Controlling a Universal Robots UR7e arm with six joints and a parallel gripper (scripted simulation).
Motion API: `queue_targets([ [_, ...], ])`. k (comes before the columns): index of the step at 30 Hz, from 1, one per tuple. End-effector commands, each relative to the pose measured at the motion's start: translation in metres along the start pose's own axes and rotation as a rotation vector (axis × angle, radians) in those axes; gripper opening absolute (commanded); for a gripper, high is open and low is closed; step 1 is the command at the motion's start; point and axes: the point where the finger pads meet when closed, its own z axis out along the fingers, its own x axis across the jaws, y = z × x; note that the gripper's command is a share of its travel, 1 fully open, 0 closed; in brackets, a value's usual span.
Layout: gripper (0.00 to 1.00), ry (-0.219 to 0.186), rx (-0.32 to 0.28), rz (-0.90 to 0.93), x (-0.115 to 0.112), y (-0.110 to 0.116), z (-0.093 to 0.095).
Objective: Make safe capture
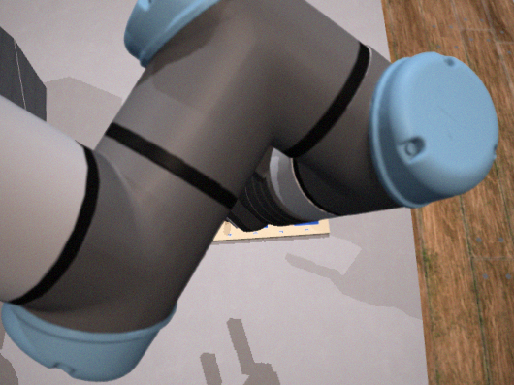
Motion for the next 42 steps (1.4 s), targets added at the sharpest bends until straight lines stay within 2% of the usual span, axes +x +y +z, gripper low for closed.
queue_targets([
  [1, 1.0, 0.166, 0.104, 0.199, -0.008, 0.037, 0.027],
  [7, 1.0, 0.341, 0.209, 0.416, -0.017, 0.072, 0.051],
  [9, 1.0, 0.341, 0.209, 0.416, -0.017, 0.072, 0.051],
  [10, 1.0, 0.393, 0.241, 0.479, -0.019, 0.079, 0.055],
  [12, 1.0, 0.449, 0.274, 0.547, -0.022, 0.09, 0.063],
  [15, 1.0, 0.512, 0.312, 0.625, -0.025, 0.102, 0.072],
  [17, 1.0, 0.539, 0.328, 0.658, -0.026, 0.108, 0.076],
  [21, 1.0, 0.561, 0.341, 0.685, -0.027, 0.112, 0.078],
  [42, 1.0, 0.562, 0.342, 0.686, -0.027, 0.112, 0.079],
])
